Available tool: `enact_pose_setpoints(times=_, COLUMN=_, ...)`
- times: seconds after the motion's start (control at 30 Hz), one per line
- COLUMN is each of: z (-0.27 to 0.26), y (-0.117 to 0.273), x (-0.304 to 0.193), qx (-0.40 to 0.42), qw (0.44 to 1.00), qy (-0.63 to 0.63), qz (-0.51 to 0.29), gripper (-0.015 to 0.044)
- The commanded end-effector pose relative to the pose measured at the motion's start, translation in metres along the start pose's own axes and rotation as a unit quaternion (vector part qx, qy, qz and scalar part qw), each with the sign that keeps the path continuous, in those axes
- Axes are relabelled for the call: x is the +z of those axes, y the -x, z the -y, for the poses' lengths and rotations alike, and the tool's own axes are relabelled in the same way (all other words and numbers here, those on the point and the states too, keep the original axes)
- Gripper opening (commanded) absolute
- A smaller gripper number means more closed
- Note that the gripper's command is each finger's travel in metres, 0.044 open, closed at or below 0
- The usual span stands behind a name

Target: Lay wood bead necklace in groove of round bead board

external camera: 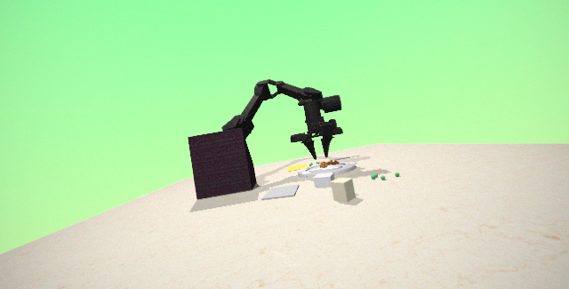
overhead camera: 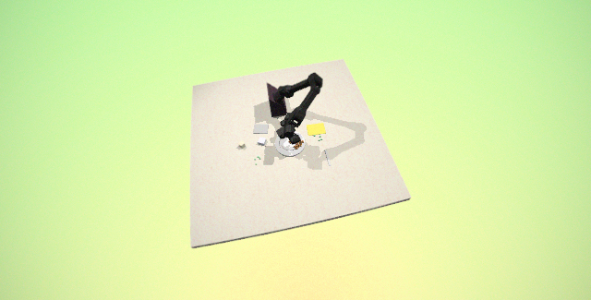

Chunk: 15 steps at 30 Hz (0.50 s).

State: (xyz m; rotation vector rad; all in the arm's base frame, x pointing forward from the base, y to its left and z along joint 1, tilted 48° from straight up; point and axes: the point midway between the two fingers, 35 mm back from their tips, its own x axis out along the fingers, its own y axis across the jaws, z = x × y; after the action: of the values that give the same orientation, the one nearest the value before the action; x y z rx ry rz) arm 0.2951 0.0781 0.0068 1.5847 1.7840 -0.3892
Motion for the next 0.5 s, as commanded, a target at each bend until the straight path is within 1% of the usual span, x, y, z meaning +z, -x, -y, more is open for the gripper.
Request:
enact_pose_setpoints(times=0.0, z=0.0, y=-0.004, x=0.0, qx=0.001, qw=1.0, qy=-0.001, qz=0.0, gripper=0.02)
enact_pose_setpoints(times=0.47, z=0.002, y=-0.027, x=0.001, qx=0.0, qw=1.0, qy=-0.004, qz=-0.002, gripper=0.02)
